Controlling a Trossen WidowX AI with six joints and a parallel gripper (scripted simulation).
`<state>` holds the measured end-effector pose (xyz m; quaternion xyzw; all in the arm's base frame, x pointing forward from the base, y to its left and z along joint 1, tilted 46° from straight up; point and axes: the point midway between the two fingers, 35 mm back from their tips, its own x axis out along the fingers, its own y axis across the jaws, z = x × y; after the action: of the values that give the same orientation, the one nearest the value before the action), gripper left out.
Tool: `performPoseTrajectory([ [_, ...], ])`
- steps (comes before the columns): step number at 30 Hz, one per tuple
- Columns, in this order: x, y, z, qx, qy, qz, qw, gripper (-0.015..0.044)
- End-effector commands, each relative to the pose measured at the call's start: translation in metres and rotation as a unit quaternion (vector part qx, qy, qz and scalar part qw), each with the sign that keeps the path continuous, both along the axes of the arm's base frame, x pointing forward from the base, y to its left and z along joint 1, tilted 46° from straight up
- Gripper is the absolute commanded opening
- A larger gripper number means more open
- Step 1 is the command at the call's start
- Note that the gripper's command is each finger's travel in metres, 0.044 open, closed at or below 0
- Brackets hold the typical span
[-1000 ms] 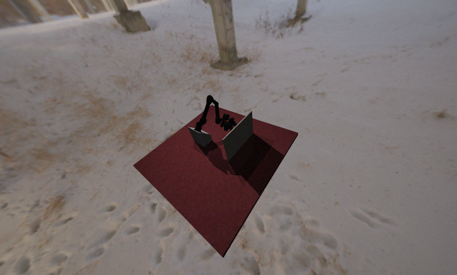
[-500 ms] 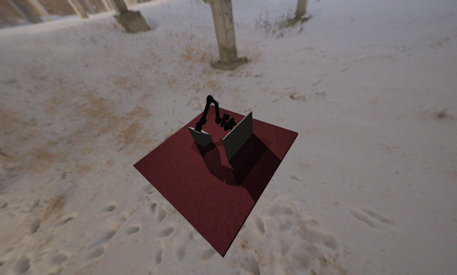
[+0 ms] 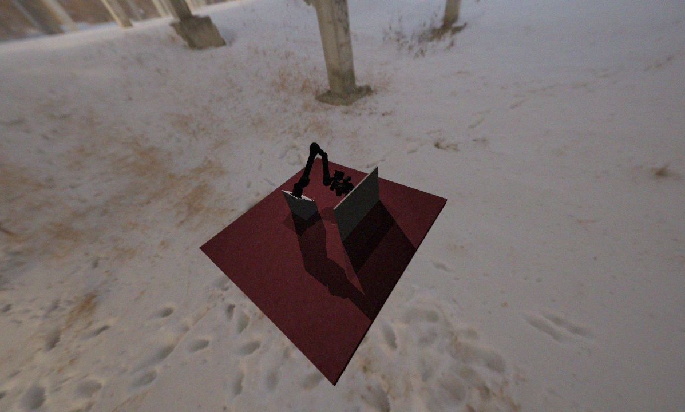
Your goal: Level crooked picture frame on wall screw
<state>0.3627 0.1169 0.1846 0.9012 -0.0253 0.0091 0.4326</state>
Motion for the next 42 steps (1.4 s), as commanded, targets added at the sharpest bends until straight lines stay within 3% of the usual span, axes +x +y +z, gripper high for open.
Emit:
performPoseTrajectory([
  [1,0.0002,0.0006,0.0000,0.002,0.000,0.002,1.000,0.0049],
  [3,0.0002,0.0006,0.0000,0.002,0.000,0.002,1.000,0.0000],
  [42,-0.0004,-0.0059,0.0073,0.002,0.000,0.002,1.000,0.0000],
])
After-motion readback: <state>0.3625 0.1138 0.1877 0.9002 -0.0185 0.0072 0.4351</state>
